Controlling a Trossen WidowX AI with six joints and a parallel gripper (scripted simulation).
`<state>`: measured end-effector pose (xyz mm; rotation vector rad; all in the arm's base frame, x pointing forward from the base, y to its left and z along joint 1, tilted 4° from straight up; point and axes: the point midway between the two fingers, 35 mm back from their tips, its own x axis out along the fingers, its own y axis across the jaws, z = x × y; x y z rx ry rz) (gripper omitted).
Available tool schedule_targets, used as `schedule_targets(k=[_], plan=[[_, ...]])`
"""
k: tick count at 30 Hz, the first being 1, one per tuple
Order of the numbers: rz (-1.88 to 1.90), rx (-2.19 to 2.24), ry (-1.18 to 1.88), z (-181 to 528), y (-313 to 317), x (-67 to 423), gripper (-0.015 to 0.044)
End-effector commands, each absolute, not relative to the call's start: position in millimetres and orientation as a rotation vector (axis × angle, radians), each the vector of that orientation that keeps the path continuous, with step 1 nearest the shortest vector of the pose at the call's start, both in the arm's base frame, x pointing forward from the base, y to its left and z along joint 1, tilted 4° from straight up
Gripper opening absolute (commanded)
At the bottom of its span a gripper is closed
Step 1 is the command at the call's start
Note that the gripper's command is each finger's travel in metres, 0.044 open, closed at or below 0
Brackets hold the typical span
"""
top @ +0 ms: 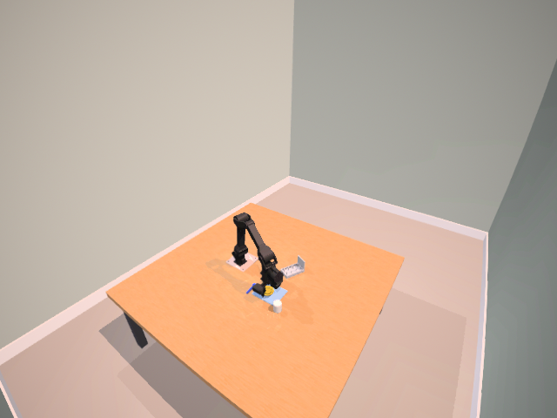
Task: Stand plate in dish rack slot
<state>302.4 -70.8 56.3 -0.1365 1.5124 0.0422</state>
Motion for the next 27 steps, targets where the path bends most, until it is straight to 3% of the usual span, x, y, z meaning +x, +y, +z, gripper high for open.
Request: schedule_targets(k=[1, 11, 23, 27], plan=[[0.042, -0.142, 1.512, 55.7, -71.5, 302.6, 0.0388], [0.042, -0.142, 1.512, 55.7, -71.5, 302.6, 0.0321], [0.042, -0.143, 1.509, 93.9, -71.2, 310.5, 0.0006], [0.042, -0.144, 1.508, 110.0, -70.7, 312.6, 0.0]])
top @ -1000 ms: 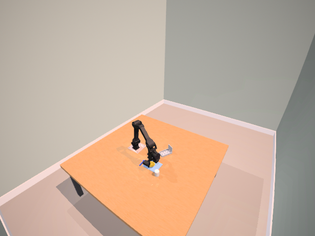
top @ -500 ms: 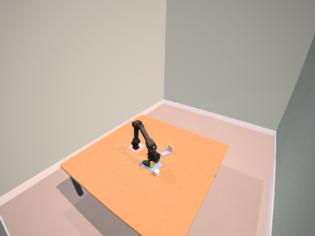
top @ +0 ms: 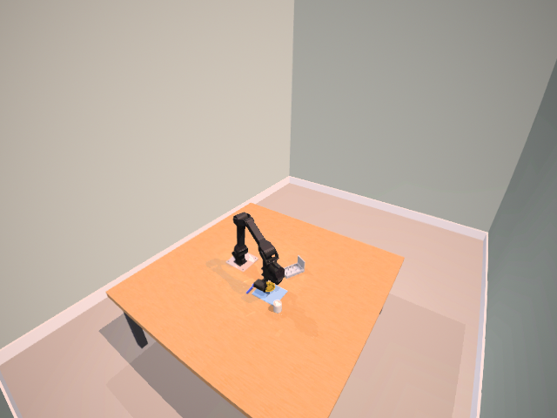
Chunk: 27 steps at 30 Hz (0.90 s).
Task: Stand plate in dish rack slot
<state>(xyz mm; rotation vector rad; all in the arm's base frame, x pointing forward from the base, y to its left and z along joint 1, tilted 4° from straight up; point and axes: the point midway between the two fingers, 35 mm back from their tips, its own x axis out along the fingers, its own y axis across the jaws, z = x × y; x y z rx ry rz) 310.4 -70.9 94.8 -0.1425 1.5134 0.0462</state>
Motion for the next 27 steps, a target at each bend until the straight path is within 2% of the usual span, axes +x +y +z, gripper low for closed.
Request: schedule_targets(k=[1, 27], plan=[[0.042, -0.144, 1.508, 114.0, -70.6, 313.0, 0.0], [0.041, -0.145, 1.494, 207.7, -66.6, 313.9, 0.0]])
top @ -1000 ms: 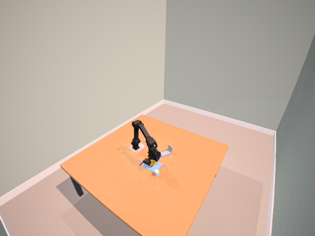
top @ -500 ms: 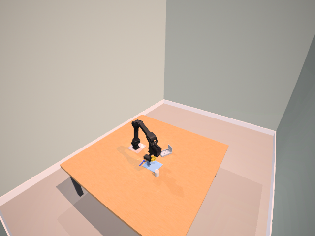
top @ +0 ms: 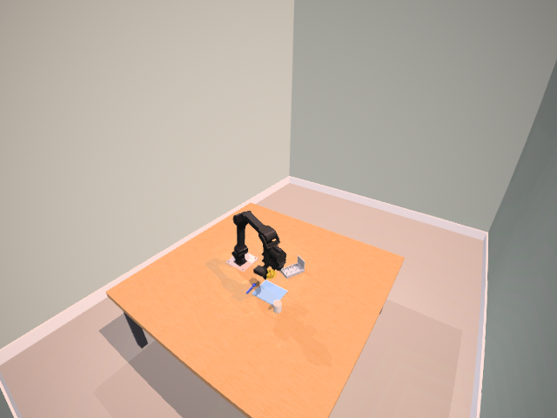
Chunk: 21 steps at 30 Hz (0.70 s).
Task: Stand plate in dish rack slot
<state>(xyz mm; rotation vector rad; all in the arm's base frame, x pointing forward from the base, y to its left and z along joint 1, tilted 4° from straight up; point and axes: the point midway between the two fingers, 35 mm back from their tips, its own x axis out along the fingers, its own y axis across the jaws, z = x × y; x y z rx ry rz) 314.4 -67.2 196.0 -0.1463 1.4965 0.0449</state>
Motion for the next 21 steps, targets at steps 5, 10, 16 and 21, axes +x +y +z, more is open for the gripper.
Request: schedule_targets(k=[5, 10, 16, 21], plan=[[0.041, -0.148, 1.491, 222.5, -65.7, 312.8, 0.0], [0.042, -0.149, 1.491, 229.4, -64.8, 312.3, 0.0], [-0.059, -0.023, 1.496, 225.9, -10.6, 303.1, 0.0], [-0.178, 0.114, 1.497, 221.1, 44.6, 281.9, 0.0]])
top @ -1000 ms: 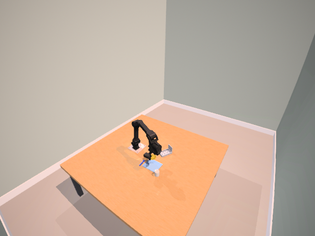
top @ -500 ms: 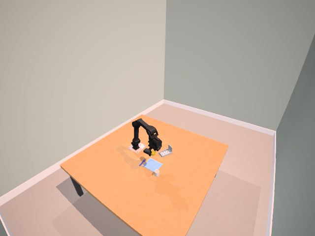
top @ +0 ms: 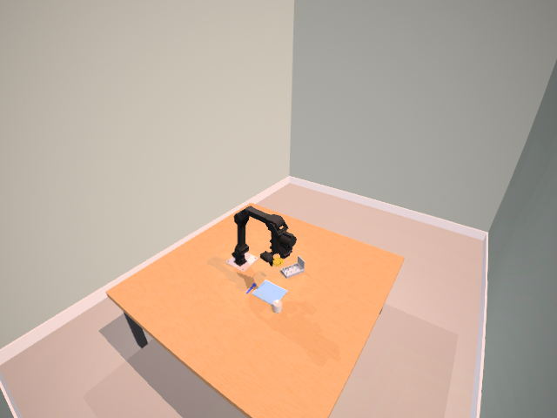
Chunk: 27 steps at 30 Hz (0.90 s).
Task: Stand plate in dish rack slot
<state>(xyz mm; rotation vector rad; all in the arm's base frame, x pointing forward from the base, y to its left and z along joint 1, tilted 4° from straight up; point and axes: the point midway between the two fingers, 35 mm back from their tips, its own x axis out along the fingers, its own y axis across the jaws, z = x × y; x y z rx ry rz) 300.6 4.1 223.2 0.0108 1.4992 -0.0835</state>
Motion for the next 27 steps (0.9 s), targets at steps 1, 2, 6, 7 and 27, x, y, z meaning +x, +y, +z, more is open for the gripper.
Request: schedule_targets(k=[1, 2, 6, 7, 27], plan=[[-0.202, 0.141, 1.496, 220.0, 54.7, 276.5, 0.0], [-0.227, 0.168, 1.495, 218.9, 64.4, 270.7, 0.0], [-0.288, 0.232, 1.491, 216.1, 86.3, 255.3, 0.0], [-0.288, 0.232, 1.491, 216.1, 86.3, 255.3, 0.0], [0.035, 0.267, 1.529, 177.7, 97.8, 274.7, 0.0]])
